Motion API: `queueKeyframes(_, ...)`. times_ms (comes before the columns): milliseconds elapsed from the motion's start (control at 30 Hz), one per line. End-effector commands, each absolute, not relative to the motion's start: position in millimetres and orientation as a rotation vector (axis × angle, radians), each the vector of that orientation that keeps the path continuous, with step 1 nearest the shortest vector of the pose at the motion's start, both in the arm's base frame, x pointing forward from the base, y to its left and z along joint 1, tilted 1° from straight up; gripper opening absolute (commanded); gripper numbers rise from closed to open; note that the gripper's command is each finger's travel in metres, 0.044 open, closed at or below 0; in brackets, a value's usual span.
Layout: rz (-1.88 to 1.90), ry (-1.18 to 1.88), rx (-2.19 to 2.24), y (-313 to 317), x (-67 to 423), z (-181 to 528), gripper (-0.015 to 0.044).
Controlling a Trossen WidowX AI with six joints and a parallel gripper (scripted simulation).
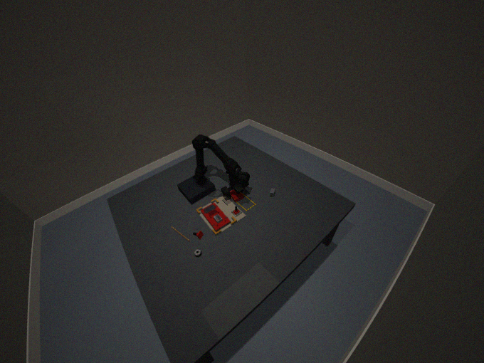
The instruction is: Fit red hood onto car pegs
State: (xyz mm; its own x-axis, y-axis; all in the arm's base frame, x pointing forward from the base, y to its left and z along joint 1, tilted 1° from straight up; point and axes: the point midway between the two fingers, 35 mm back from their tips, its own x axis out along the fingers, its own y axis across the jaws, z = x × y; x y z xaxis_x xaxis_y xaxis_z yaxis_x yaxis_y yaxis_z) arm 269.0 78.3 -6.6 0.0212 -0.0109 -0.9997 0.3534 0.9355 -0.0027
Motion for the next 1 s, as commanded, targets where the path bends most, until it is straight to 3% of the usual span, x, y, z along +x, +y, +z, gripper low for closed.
queueKeyframes(0,-0.288,1.529,0.277,78.3,269.1,-6.3,0.0387)
queueKeyframes(33,-0.288,1.529,0.277,78.3,269.1,-6.3,0.0361)
queueKeyframes(367,-0.288,1.529,0.277,78.3,269.1,-6.3,0.0295)
queueKeyframes(733,-0.288,1.529,0.278,78.4,268.8,2.9,0.0006)
queueKeyframes(967,-0.288,1.529,0.278,78.5,268.6,18.1,0.0)
